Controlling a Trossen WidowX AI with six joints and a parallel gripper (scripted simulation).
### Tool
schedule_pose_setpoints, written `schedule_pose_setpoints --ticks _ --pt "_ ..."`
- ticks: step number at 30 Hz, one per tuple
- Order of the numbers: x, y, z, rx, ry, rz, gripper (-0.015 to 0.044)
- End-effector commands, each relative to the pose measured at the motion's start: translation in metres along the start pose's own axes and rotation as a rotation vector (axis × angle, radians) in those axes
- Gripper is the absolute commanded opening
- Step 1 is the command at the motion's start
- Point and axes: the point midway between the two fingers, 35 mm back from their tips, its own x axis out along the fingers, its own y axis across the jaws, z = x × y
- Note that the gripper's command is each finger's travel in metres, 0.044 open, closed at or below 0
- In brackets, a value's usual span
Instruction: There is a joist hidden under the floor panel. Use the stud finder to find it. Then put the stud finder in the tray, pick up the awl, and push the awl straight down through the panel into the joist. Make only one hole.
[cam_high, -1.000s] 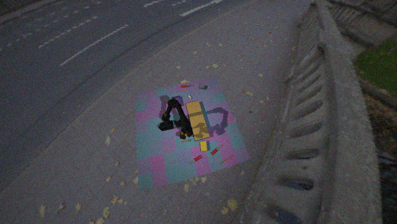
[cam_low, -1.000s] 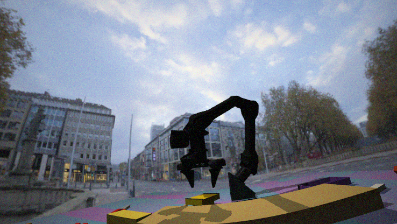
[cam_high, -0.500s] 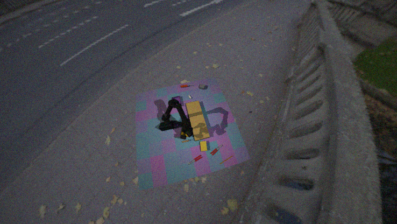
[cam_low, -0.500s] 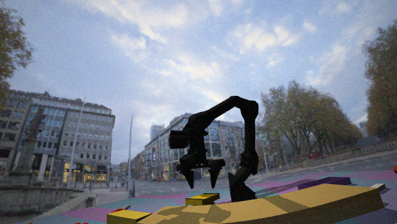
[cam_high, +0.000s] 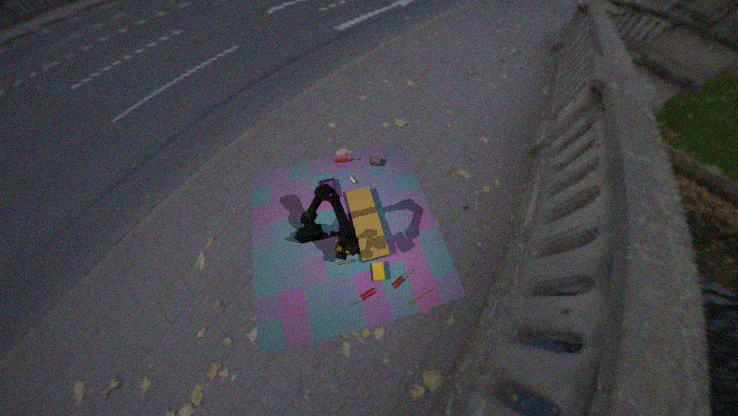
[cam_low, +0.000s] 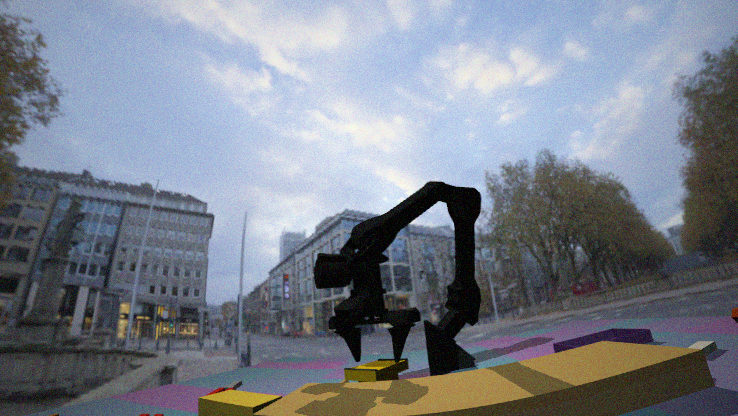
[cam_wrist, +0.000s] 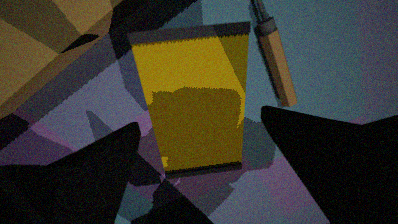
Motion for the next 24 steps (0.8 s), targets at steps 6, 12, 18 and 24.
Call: schedule_pose_setpoints --ticks 6,12,18,24 --pt "0.017 0.001 -0.001 0.008 0.009 0.010 0.0440" --pt "0.023 0.002 -0.002 0.008 0.010 0.010 0.0414" --pt "0.023 0.002 -0.002 0.008 0.010 0.010 0.0335" --pt "0.023 0.002 -0.002 0.008 0.010 0.010 0.0295"
